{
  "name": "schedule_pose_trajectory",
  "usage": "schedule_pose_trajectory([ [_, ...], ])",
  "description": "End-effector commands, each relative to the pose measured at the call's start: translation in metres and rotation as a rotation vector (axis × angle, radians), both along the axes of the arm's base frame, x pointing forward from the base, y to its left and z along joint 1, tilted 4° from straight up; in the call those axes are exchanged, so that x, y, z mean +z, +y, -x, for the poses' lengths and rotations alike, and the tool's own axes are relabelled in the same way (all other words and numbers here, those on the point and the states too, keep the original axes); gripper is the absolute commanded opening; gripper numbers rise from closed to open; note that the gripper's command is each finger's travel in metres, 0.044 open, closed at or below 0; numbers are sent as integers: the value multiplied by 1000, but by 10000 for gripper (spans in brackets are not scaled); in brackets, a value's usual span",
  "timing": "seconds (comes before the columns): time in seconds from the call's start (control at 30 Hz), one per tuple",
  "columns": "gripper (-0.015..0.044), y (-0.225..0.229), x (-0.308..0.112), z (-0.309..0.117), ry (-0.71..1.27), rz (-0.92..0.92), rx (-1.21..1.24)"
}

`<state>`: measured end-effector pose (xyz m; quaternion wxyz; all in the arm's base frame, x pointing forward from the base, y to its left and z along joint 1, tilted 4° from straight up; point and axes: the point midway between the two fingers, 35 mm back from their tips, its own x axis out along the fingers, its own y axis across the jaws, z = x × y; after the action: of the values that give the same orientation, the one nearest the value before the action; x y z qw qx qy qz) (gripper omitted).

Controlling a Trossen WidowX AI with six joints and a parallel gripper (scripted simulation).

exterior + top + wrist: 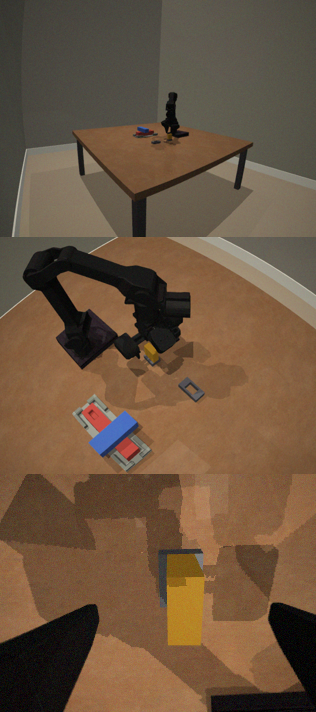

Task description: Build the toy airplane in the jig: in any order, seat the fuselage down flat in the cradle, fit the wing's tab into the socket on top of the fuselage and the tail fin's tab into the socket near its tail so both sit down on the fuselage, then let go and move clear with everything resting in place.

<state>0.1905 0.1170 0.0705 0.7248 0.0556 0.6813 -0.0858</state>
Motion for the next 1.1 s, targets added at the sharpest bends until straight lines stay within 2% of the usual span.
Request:
schedule_pose_trajectory([
  [0.0,440,-1,-6,-1,-2,3,4],
  [0.67,440,-3,-35,-1,-1,3,4],
  [1.07,125,-3,-35,-1,-1,3,4],
])
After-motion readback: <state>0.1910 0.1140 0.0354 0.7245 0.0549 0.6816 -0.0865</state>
